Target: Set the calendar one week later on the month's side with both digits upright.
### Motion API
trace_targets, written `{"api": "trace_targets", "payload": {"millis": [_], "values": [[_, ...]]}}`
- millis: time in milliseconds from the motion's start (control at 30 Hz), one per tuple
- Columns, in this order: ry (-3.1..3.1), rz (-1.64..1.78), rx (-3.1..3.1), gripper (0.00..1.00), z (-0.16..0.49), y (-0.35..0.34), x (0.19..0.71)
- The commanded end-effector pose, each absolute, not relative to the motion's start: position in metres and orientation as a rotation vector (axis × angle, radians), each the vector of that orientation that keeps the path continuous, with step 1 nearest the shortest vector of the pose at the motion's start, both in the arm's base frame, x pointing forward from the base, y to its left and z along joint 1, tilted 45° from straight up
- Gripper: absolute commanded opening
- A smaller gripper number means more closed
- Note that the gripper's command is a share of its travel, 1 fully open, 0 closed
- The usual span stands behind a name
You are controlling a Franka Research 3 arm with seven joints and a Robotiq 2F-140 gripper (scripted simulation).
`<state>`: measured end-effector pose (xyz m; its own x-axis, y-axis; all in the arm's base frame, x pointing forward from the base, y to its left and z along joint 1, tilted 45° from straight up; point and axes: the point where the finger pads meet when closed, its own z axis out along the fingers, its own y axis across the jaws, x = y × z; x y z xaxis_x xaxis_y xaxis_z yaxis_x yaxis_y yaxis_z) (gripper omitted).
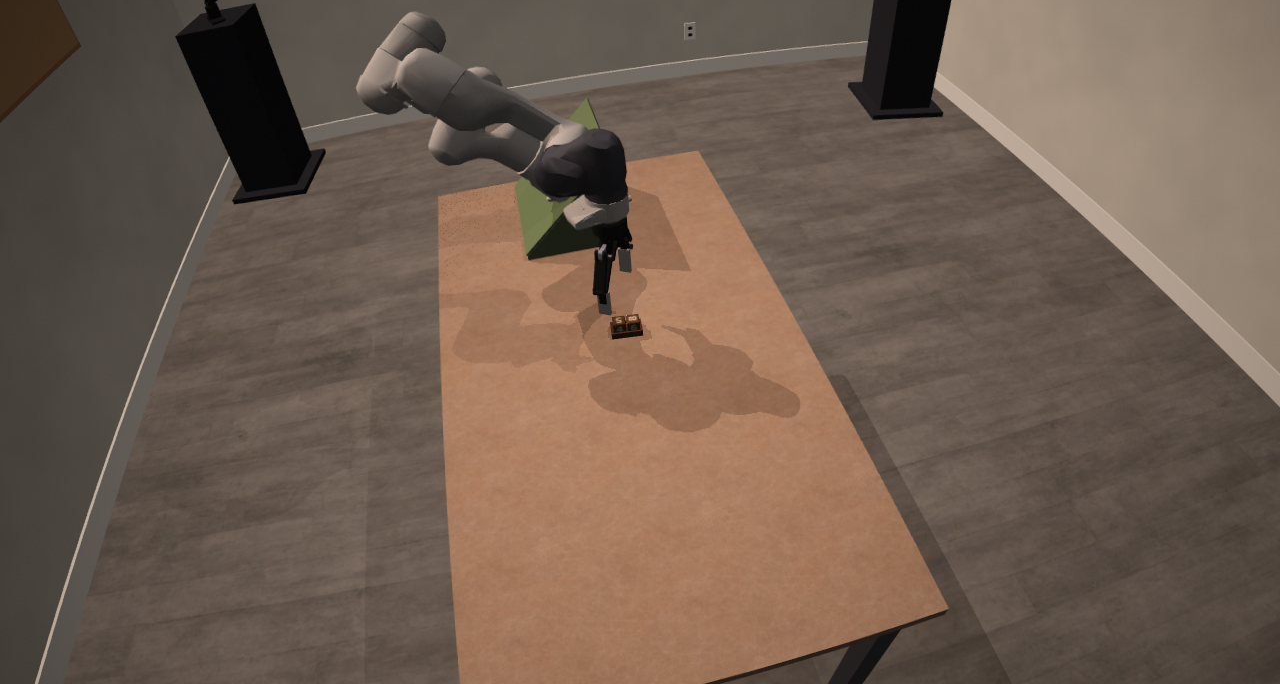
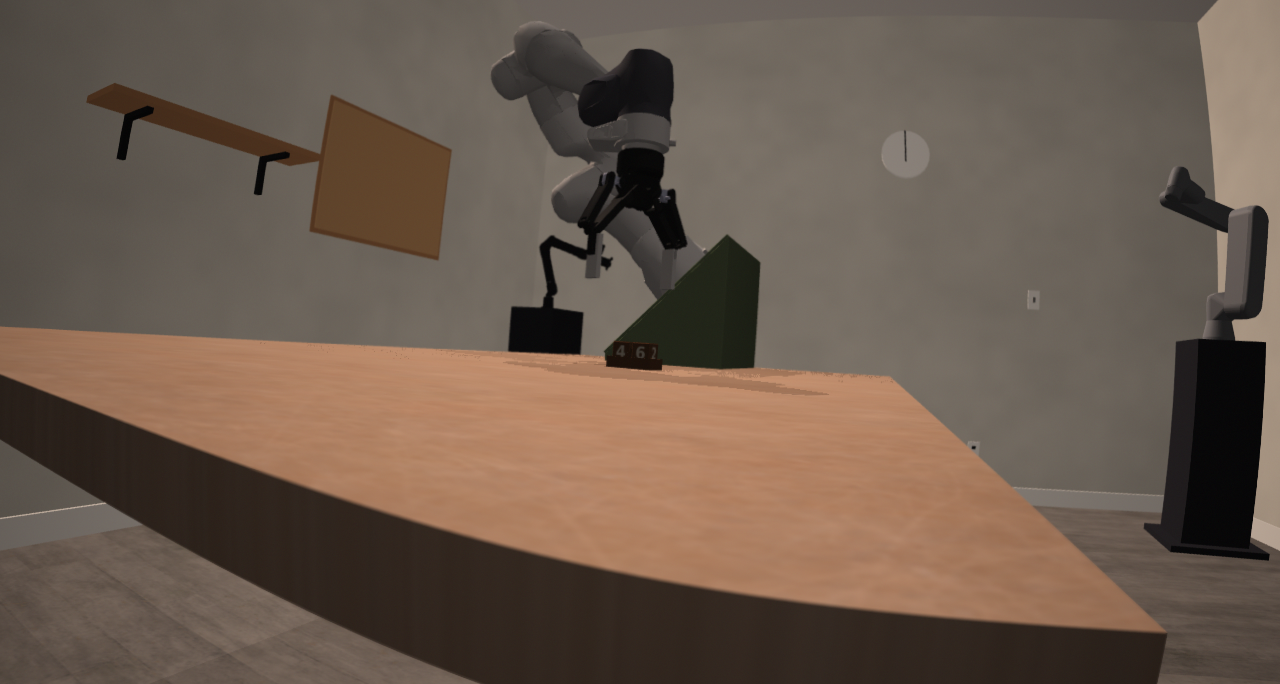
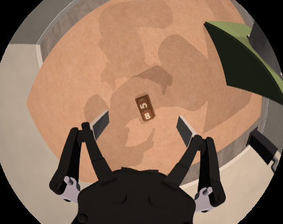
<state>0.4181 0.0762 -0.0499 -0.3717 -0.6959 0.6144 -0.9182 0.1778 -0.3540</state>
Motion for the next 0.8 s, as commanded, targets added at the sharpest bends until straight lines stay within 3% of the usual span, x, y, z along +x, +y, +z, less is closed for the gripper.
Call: {"api": "trace_targets", "payload": {"millis": [0,567,600,767], "values": [[-1.980,0.938,1.674,1.00,-0.0495,0.0746,0.4200],[-1.716,0.843,1.873,1.00,-0.0534,0.0718,0.4206],[-1.716,0.843,1.873,0.28,-0.0534,0.0718,0.4206],[-1.716,0.843,1.873,0.28,-0.0534,0.0718,0.4206]]}}
